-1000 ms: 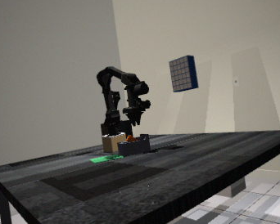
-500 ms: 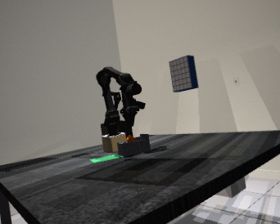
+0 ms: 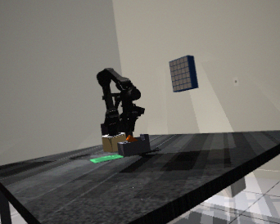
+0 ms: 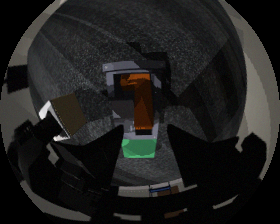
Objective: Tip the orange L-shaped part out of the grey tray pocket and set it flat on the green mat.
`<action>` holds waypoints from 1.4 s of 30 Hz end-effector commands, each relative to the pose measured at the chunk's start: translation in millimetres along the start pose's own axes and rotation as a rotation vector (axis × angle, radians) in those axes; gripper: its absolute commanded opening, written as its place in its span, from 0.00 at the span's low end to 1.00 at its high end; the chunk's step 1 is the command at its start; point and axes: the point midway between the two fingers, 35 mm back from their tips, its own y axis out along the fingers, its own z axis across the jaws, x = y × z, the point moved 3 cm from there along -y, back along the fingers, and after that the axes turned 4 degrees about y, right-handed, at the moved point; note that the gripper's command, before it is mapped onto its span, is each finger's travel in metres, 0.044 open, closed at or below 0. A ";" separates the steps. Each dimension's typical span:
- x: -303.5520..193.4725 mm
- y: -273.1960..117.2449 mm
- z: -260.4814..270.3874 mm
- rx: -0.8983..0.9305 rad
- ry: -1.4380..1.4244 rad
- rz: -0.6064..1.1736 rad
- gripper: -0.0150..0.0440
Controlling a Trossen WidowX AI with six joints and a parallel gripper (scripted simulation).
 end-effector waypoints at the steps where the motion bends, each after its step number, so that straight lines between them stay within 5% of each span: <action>1: 0.6 5.9 0.2 0.002 -0.006 -0.005 0.73; 31: 0.7 50.4 1.0 0.003 -0.006 -0.005 0.73; 36: 0.2 46.4 -0.7 -0.004 -0.001 0.000 0.51; 42: 0.2 46.4 -0.7 -0.004 -0.001 0.000 0.44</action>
